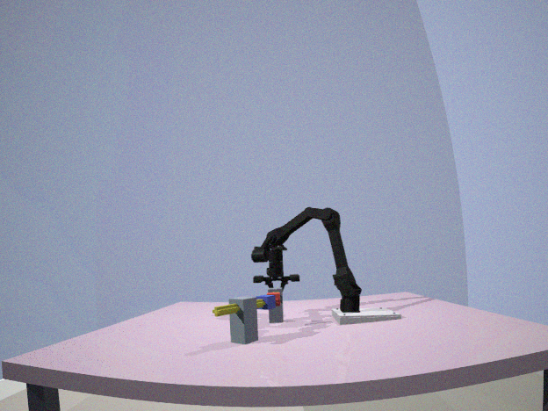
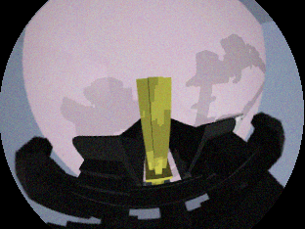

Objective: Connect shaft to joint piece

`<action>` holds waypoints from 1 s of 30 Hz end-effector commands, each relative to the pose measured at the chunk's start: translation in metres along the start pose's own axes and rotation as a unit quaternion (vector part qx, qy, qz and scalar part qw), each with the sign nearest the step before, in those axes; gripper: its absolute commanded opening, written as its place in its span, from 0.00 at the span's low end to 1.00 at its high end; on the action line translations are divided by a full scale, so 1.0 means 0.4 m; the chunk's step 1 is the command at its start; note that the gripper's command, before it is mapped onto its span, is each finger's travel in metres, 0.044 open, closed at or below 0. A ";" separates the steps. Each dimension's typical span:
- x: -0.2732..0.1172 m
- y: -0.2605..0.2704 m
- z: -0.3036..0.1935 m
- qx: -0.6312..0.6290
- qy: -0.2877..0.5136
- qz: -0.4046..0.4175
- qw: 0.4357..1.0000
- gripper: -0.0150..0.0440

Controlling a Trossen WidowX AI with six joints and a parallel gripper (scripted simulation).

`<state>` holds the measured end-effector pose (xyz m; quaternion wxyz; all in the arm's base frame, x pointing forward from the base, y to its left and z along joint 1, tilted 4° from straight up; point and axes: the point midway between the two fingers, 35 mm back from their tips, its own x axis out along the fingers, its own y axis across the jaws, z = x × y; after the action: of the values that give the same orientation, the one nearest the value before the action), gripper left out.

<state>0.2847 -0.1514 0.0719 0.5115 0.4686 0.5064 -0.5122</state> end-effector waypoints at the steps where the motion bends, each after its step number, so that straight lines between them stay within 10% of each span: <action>1: 0.001 0.000 -0.016 0.002 0.000 0.000 1.000 0.25; 30: 0.002 0.001 -0.131 0.002 0.003 -0.001 1.000 0.25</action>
<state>0.2832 -0.1038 0.0694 0.5098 0.4687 0.5088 -0.5114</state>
